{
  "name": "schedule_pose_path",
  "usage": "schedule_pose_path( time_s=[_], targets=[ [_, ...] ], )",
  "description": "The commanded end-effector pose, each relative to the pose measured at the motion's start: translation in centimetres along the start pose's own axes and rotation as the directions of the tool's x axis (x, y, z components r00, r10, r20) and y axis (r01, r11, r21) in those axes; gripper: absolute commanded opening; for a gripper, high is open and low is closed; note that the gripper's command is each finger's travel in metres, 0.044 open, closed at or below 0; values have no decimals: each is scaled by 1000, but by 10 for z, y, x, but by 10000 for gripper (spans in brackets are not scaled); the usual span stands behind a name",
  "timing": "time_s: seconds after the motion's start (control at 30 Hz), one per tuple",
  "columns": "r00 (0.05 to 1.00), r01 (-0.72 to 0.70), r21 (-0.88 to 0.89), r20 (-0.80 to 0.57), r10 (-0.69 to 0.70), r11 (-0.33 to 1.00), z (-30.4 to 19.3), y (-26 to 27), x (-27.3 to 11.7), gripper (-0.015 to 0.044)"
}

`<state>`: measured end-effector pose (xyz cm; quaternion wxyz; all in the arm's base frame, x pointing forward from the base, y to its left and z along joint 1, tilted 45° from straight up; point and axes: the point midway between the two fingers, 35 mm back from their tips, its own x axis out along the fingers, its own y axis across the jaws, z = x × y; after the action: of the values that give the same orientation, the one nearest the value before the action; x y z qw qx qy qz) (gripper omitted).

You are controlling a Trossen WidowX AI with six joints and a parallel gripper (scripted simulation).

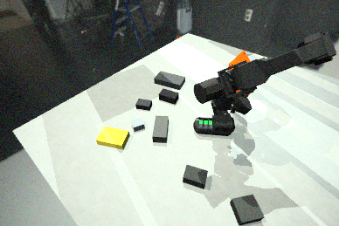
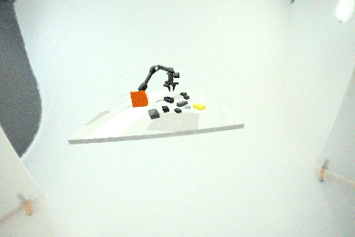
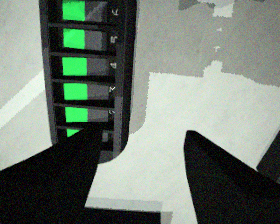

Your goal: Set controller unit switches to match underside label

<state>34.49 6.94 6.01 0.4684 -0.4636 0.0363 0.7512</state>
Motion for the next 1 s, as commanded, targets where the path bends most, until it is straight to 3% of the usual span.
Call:
schedule_pose_path(
  time_s=[0.0,0.23,0.6,0.97],
  targets=[
    [1000,-18,-6,10,18,1000,2,2,1,184],
    [1000,-18,-6,10,18,1000,2,2,1,0],
    [1000,-18,-6,10,18,1000,2,2,1,0],
    [1000,-13,-1,11,13,1000,2,1,1,289]
  ],
)
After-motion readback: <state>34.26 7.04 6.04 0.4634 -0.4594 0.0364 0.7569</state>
